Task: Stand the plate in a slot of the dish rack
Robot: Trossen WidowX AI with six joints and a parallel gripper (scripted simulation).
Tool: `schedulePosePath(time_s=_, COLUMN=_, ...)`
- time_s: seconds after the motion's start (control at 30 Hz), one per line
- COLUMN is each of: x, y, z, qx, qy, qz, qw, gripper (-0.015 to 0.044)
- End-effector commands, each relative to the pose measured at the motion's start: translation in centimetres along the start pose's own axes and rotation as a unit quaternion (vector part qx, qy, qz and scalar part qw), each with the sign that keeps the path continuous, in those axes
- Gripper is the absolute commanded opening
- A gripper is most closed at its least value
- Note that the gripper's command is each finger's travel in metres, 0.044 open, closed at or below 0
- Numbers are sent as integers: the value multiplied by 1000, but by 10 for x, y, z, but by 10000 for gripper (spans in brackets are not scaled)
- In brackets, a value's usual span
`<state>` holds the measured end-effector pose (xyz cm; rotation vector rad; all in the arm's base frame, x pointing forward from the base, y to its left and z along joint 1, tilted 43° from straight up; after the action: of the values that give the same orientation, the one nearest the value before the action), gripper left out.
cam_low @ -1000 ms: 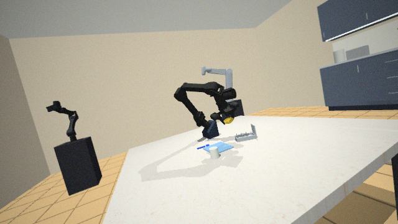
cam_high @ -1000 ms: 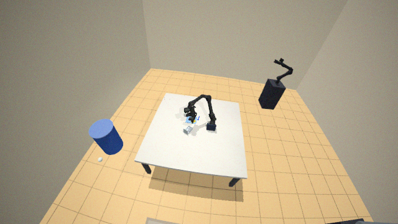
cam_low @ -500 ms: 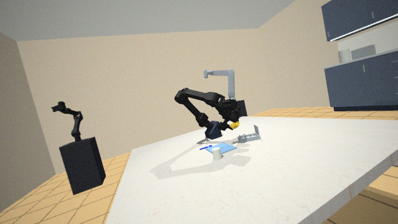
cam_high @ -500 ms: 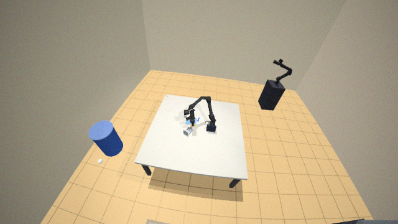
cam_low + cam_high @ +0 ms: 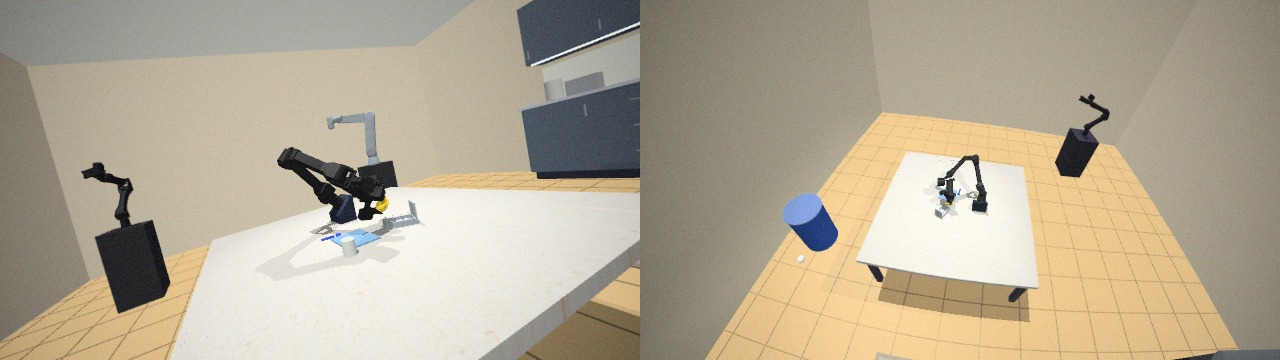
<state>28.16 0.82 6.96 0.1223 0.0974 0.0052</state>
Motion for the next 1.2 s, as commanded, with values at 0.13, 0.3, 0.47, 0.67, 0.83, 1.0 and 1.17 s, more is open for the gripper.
schedulePosePath(time_s=0.13, x=-5, y=-16, z=-6, qx=55, qy=-45, qz=81, qw=994, gripper=0)
schedulePosePath(time_s=0.3, x=-9, y=-26, z=-10, qx=82, qy=-81, qz=134, qw=984, gripper=0)
schedulePosePath(time_s=0.47, x=-14, y=-36, z=-14, qx=102, qy=-123, qz=187, qw=969, gripper=0)
schedulePosePath(time_s=0.67, x=-20, y=-48, z=-17, qx=116, qy=-177, qz=250, qw=945, gripper=0)
schedulePosePath(time_s=0.83, x=-26, y=-57, z=-19, qx=118, qy=-225, qz=302, qw=919, gripper=0)
schedulePosePath(time_s=1.0, x=-33, y=-65, z=-21, qx=112, qy=-274, qz=352, qw=888, gripper=0)
schedulePosePath(time_s=1.17, x=-40, y=-72, z=-23, qx=97, qy=-322, qz=402, qw=852, gripper=0)
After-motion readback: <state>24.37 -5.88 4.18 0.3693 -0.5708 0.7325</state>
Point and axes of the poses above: the point midway between the two fingers, 35 mm back from their tips, its own z axis back along the fingers, its own y axis across the jaws, x = y × z, the point moved 9 cm from there along z, back along the fingers, and after that the axes turned 11 degrees about -z, right-handed, at the moved point
